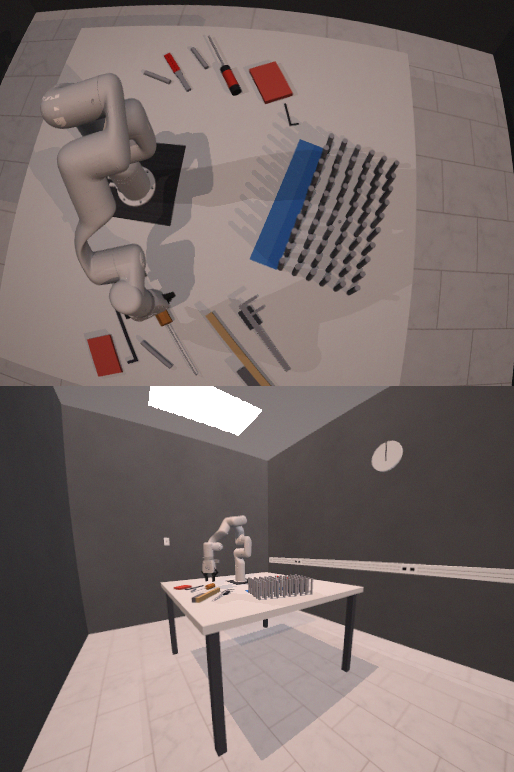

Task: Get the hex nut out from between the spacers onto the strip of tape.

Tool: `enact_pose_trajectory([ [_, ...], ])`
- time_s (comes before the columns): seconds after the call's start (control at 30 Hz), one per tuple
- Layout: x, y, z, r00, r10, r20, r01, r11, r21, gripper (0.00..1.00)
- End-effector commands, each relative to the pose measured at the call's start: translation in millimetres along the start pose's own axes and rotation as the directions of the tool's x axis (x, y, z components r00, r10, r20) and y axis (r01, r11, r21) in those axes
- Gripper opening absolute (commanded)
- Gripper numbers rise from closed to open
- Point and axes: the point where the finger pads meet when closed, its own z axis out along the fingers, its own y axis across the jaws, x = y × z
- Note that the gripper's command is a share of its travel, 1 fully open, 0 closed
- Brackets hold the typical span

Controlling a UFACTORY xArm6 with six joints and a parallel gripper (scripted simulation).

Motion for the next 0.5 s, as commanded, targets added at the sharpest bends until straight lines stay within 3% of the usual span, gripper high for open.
enact_pose_trajectory([
  [0.0,-1.4,-0.4,3.0,1.000,0.000,0.004,0.000,1.000,0.001,0.65],
  [0.47,-1.5,-0.4,23.6,1.000,0.000,0.004,0.000,1.000,0.001,0.65],
])
